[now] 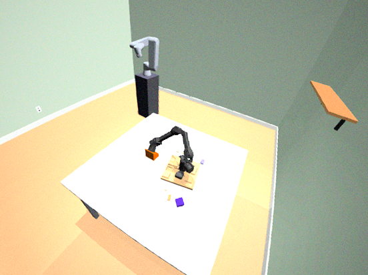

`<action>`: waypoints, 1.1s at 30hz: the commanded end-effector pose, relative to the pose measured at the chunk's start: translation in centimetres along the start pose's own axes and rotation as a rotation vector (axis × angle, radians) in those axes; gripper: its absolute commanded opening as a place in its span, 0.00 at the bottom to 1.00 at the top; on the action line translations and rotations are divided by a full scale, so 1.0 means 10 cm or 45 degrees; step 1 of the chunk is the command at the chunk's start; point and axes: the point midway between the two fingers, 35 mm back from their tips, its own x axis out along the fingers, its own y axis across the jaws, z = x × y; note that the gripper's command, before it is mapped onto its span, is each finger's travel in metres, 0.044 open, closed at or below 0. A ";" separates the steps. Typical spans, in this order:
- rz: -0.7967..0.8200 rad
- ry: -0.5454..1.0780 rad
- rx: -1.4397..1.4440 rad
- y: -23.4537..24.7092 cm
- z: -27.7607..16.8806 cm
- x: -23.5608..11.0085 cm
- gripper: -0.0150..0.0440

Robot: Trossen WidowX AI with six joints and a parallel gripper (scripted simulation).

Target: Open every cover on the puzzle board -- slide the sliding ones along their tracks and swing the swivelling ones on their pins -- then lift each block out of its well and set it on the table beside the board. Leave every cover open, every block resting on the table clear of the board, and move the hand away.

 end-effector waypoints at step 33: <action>0.003 -0.006 0.005 0.00 0.02 0.16 0.50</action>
